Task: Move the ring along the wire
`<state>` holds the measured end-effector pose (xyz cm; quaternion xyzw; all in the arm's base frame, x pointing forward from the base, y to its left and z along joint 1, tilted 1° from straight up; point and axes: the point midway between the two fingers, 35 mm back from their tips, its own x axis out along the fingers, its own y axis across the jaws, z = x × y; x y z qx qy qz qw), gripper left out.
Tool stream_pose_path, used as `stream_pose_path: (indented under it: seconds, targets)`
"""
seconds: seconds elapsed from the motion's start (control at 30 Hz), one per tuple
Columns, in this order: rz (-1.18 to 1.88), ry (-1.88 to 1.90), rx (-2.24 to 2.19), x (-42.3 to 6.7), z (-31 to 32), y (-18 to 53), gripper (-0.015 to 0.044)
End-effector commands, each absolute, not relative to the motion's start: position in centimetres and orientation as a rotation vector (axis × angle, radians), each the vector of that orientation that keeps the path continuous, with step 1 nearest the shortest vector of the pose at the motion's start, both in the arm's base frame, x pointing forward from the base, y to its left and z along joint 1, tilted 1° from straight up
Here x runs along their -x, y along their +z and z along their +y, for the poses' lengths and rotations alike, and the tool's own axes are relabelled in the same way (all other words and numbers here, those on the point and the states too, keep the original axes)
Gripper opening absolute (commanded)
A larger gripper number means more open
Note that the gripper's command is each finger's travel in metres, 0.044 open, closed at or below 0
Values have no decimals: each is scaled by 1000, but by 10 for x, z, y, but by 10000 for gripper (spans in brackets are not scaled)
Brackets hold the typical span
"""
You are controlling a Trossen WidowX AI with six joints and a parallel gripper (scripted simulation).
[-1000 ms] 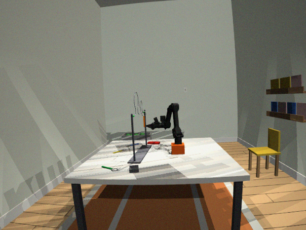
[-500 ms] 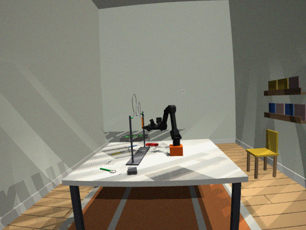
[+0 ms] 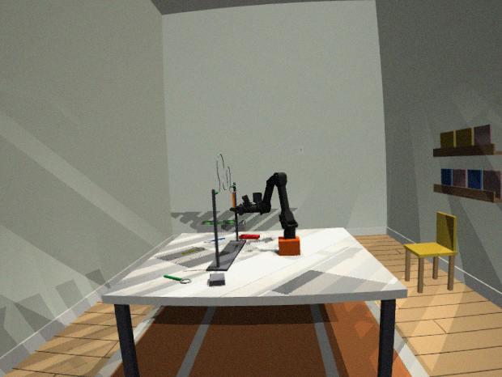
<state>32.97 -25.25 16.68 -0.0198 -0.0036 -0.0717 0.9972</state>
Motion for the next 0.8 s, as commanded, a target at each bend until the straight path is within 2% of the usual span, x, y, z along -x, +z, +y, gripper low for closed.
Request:
stream_pose_path:
  seconds: [0.0,0.73,0.77]
  targets:
    - [-6,-148,34,-336,-254,166,160]
    - [-6,-148,34,-342,-254,165,160]
    - [-7,-143,38,-341,-253,166,134]
